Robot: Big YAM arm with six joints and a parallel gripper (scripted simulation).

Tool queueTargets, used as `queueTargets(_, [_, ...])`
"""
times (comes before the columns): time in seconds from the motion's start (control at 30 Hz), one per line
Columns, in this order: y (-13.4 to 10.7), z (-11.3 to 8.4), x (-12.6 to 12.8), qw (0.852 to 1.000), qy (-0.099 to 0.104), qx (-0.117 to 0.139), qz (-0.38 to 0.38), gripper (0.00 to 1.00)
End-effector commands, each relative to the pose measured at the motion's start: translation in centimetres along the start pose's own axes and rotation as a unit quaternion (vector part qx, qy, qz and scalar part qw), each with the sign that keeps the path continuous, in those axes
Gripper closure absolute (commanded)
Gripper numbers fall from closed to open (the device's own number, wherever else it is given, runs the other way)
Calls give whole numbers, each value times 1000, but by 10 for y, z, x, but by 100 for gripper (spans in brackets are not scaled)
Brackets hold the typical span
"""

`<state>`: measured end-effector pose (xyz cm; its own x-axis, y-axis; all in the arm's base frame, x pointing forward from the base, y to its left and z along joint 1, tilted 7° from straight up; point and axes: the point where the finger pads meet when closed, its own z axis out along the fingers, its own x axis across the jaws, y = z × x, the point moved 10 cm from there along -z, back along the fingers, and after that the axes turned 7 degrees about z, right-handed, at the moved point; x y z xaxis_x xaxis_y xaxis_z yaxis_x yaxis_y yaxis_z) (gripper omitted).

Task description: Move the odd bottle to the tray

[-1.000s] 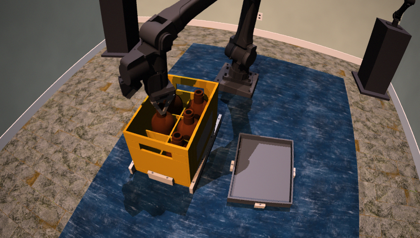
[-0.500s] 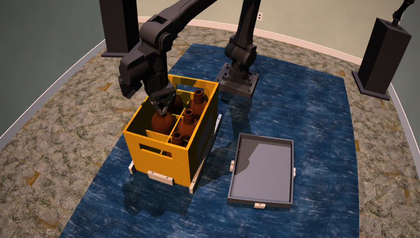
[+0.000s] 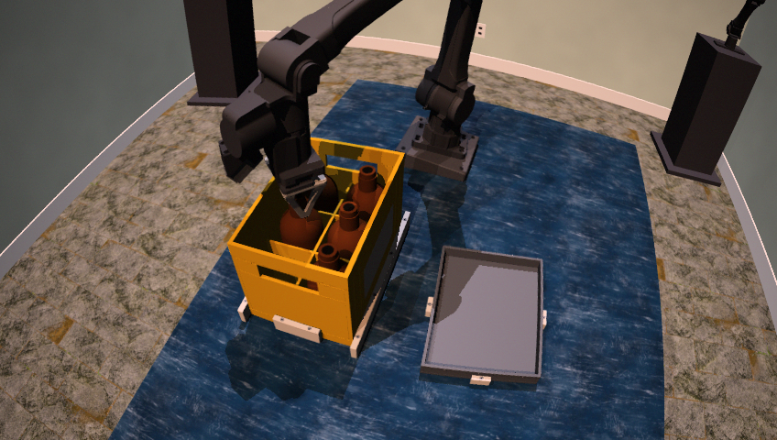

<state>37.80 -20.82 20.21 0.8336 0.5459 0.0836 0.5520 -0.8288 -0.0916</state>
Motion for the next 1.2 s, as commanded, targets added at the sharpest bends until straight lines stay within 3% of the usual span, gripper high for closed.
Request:
queueTargets(0.0, [4,-2,6,1000,3,-4,-1,39])
queueTargets(0.8, [5,-3,6,1000,3,-5,-1,39])
queueTargets(1.0, [9,-29,10,1000,14,-26,-4,39])
queueTargets(1.07, [9,-29,10,1000,14,-26,-4,39])
queueTargets(1.1, [4,-20,5,1000,8,-13,-2,39])
queueTargets(1.17, [11,-33,7,1000,13,-24,-3,39])
